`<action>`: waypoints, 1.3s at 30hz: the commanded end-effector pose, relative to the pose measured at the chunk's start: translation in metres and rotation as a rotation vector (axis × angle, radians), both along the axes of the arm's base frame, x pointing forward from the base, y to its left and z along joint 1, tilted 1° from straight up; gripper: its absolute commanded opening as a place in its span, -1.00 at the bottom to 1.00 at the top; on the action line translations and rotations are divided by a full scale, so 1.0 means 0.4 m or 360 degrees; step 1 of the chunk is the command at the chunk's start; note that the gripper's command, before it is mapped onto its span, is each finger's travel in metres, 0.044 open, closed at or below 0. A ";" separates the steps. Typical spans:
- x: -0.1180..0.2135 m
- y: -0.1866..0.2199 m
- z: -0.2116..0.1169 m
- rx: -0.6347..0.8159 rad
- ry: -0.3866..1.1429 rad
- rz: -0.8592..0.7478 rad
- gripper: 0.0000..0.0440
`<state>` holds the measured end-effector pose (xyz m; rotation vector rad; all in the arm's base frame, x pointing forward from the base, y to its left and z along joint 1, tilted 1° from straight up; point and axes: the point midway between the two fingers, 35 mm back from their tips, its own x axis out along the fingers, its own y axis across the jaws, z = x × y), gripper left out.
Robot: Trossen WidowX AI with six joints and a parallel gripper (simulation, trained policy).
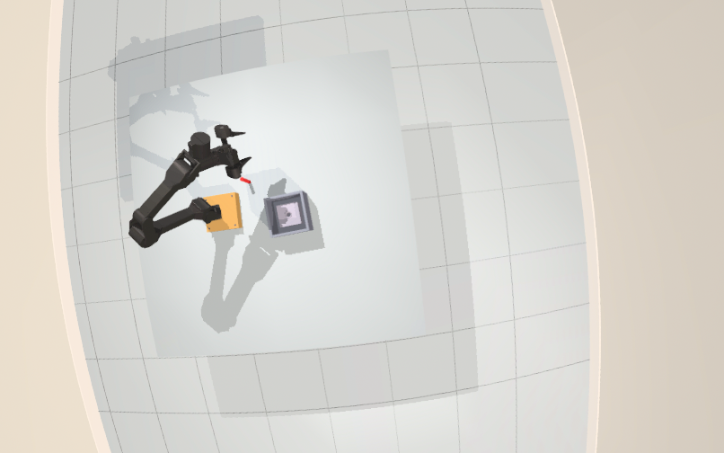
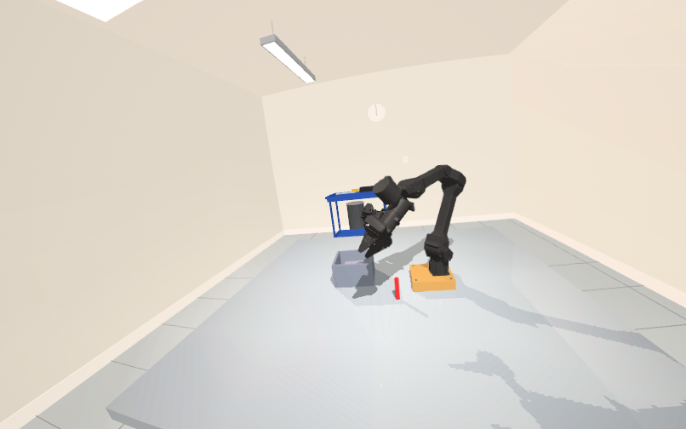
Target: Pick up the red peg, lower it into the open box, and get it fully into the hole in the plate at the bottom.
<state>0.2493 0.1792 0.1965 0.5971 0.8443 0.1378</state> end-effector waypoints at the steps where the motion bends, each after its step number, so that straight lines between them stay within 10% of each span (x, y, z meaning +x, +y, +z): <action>1: -0.016 -0.031 -0.046 -0.0064 0.0160 -0.0076 1.00; 19: -0.126 -0.165 -0.207 -0.0311 0.0876 -0.0545 1.00; 39: -0.162 -0.181 -0.400 -0.0244 0.1093 -0.0850 1.00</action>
